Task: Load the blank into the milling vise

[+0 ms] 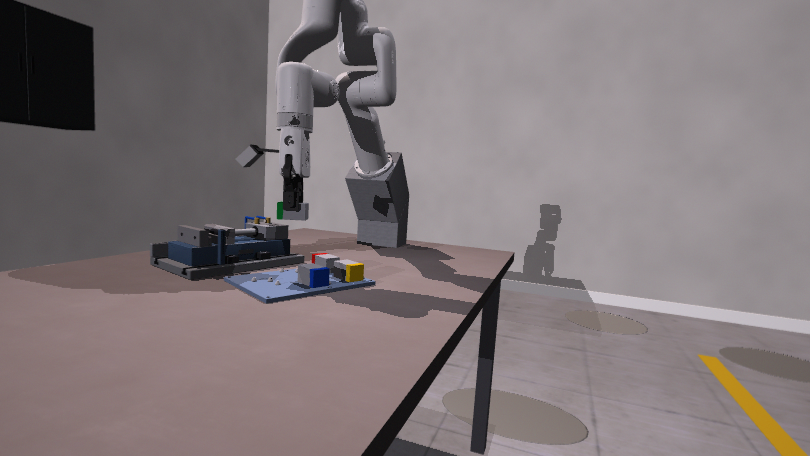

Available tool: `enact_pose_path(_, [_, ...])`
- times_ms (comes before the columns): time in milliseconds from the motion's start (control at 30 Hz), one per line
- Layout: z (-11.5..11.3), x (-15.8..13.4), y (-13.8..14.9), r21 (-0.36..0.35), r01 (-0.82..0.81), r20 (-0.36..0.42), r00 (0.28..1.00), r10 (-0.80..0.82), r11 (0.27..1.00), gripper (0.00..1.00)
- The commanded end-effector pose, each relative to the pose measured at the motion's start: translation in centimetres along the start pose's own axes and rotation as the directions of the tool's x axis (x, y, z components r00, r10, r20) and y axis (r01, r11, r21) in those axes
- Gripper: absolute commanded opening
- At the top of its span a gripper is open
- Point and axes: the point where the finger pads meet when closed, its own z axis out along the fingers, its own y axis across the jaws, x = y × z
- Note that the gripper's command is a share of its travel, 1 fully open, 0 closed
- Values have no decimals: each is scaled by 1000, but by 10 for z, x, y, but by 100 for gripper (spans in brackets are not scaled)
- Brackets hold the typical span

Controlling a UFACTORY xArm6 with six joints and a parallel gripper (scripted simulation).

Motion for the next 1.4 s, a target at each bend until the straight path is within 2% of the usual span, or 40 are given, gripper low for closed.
enact_pose_path(0, [-1,0,-1,2,-108,-7,994,108,994,0])
enact_pose_path(267, [-1,0,-1,2,-131,-7,991,131,991,0])
enact_pose_path(600, [-1,0,-1,4,-345,-5,939,345,939,0])
enact_pose_path(833, [-1,0,-1,4,-345,-5,939,345,939,0])
enact_pose_path(1167, [-1,0,-1,5,-542,-7,840,542,840,0])
enact_pose_path(1367, [-1,0,-1,5,-542,-7,840,542,840,0])
